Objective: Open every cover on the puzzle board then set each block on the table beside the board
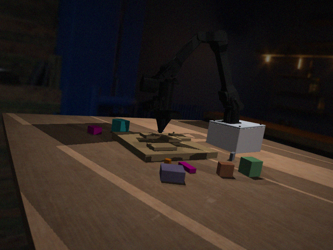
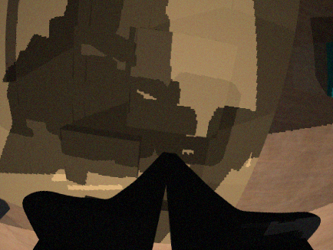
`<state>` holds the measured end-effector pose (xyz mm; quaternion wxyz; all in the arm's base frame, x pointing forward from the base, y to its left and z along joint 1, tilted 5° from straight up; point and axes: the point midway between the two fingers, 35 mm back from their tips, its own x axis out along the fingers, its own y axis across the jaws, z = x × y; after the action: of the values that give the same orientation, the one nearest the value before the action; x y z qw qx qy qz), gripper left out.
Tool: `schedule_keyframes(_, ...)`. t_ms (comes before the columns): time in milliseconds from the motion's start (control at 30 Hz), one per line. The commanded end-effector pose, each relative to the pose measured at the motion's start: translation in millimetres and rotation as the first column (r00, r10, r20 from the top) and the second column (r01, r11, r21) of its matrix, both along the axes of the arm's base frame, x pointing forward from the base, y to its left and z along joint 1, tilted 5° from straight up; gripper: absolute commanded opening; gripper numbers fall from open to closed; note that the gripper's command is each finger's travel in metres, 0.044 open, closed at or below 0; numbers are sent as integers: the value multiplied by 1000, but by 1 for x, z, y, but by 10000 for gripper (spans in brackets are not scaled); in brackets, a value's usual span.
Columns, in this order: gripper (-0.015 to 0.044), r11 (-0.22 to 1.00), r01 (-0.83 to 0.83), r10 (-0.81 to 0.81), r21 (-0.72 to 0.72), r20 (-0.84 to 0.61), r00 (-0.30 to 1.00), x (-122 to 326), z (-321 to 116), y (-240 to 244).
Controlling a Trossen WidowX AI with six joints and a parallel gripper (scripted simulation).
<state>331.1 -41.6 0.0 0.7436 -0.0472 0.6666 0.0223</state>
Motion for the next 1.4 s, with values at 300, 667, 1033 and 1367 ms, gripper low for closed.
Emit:
schedule_keyframes(300, 0, 1000, 1, -1, -2, -1, 1000, 0, -13, -1)
schedule_keyframes(667, 0, 1000, 1, -1, -2, 0, 1000, 7, -12, -1)
schedule_keyframes(1033, 0, 1000, 1, -1, -2, 1, 1000, 18, -11, 0)
schedule_keyframes(1367, 0, 1000, 1, -1, -2, 2, 1000, 28, -9, 1)
